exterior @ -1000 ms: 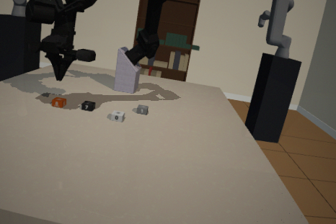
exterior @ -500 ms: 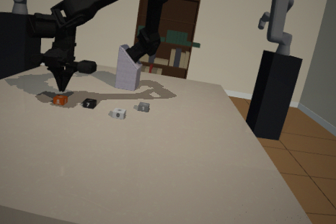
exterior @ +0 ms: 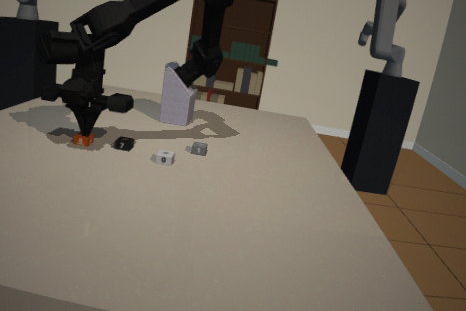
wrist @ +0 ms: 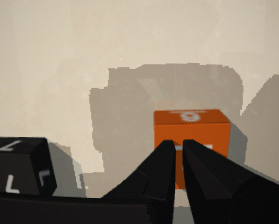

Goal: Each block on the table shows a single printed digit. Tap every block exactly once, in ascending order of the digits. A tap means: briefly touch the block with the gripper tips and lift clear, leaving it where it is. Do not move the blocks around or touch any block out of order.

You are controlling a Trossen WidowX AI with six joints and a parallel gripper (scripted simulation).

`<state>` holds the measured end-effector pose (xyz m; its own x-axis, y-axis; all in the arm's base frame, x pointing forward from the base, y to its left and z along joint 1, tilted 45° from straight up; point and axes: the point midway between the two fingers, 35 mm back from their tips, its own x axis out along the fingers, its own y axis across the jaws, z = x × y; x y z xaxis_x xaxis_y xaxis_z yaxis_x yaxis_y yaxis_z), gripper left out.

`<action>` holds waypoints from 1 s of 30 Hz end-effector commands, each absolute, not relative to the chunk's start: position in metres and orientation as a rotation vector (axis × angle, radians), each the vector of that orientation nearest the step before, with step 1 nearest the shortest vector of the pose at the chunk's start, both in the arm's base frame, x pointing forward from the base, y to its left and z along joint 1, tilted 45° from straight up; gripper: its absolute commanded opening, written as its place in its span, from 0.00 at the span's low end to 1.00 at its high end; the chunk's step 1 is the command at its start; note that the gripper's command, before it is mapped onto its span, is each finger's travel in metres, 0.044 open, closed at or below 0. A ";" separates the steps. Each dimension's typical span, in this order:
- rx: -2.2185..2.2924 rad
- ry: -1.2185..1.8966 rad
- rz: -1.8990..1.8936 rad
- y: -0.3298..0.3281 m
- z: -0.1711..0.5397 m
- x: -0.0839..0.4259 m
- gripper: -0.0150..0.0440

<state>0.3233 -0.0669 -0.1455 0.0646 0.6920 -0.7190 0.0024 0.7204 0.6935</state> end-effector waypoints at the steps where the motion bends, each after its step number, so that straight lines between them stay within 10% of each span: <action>1: 0.620 1.427 0.574 -0.065 -0.147 0.323 0.29; 16: 0.616 1.430 0.569 -0.143 -0.068 0.316 0.29; 30: 0.621 1.431 0.573 -0.084 -0.013 0.299 0.29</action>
<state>0.3024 -0.1004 -0.0312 0.0506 0.6984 -0.7140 0.0184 0.7141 0.6998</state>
